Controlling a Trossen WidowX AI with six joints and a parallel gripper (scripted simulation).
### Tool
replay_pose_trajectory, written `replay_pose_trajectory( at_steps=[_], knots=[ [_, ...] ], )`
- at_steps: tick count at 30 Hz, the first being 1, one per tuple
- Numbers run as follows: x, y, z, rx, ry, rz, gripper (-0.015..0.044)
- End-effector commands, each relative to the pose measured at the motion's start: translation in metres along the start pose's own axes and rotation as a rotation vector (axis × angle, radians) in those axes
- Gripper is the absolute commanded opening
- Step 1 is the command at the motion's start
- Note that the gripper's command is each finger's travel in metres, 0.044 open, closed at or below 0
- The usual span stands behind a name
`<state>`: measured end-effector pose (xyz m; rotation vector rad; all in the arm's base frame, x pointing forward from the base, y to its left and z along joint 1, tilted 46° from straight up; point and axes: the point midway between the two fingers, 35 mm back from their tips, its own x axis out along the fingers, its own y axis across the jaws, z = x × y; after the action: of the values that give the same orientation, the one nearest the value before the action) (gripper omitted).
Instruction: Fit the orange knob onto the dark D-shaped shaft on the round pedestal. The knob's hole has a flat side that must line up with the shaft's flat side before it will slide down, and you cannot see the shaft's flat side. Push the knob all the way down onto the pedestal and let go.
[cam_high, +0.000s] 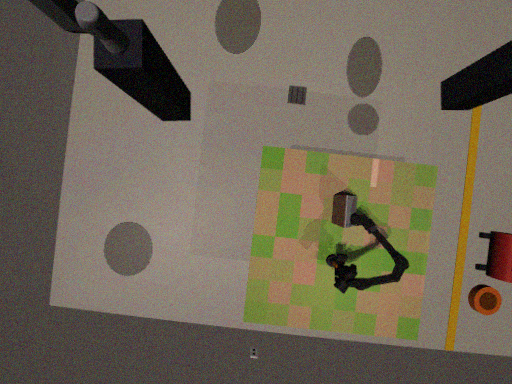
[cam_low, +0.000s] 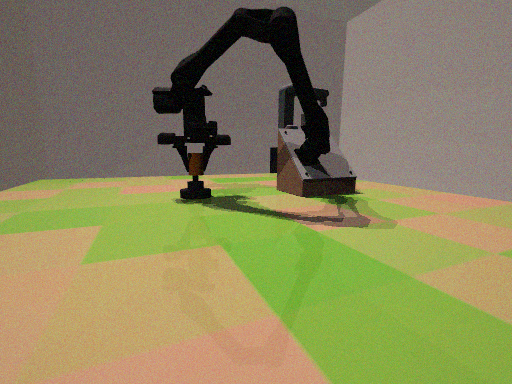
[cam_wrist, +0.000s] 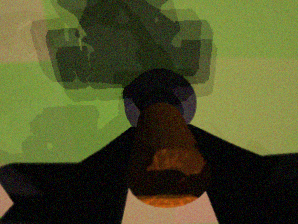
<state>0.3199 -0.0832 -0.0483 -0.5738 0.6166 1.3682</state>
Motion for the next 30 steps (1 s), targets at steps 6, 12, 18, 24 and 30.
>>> replay_pose_trajectory(
  at_steps=[6, 12, 18, 24, 30],
  knots=[
    [-0.0049, -0.001, 0.0, -0.194, 0.005, -0.004, 0.0],
    [-0.0036, -0.0042, 0.0006, -0.195, 0.005, -0.004, 0.0],
    [0.0004, -0.0044, 0.0008, -0.195, 0.004, -0.004, 0.0],
    [0.001, -0.0043, 0.0004, -0.195, 0.004, -0.004, 0.0],
    [-0.0023, -0.0031, -0.0007, -0.195, 0.005, -0.004, 0.0]
  ],
)
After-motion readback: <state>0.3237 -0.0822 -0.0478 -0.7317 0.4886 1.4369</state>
